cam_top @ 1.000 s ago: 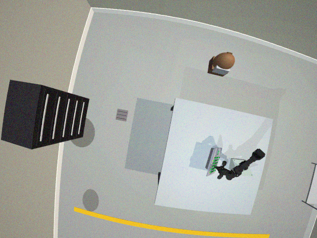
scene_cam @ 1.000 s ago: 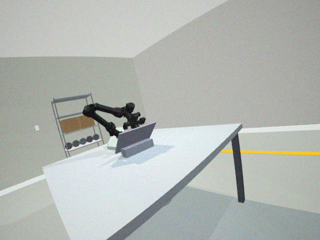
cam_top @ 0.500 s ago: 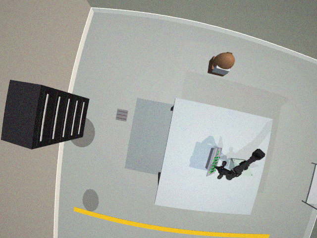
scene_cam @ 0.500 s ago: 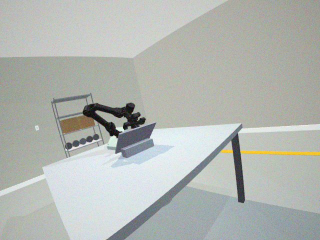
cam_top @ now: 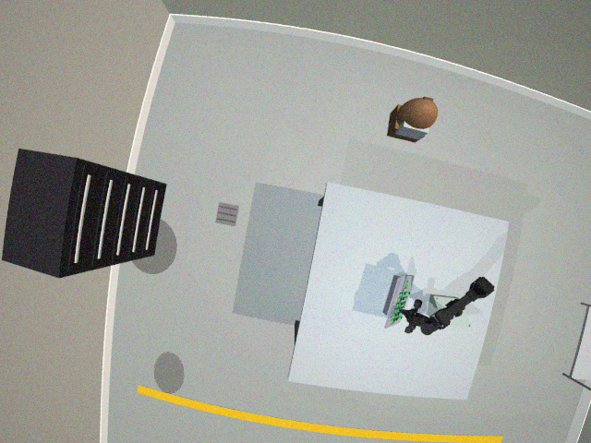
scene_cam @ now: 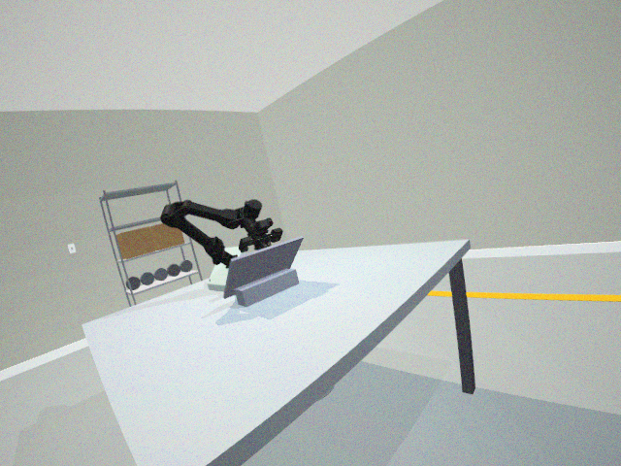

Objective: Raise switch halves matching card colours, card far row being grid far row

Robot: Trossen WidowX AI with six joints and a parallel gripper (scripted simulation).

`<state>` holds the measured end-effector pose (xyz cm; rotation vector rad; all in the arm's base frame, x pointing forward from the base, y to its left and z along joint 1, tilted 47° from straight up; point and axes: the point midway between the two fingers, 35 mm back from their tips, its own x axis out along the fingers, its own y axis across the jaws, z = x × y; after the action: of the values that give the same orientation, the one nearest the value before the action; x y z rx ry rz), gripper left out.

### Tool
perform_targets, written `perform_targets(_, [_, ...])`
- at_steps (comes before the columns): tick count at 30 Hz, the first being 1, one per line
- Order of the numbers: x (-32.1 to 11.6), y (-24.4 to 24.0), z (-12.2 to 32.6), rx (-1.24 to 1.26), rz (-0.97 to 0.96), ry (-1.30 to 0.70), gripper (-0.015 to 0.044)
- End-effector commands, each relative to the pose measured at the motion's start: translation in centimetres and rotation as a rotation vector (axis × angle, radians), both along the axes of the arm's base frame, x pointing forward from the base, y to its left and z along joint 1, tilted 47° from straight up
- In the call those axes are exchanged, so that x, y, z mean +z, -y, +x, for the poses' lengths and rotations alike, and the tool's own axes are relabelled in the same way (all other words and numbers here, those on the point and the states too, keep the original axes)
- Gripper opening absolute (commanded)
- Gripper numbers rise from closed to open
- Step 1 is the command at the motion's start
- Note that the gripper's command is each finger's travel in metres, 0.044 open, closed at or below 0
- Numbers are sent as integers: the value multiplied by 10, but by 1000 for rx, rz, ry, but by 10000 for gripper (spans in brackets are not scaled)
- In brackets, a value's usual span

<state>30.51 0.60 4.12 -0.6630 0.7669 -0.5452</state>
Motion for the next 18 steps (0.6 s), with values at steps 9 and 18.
perform_targets(9, [-3, 1, 0, 4, -1, -10, 0])
perform_targets(18, [-3, 2, 0, 4, -1, -10, 0])
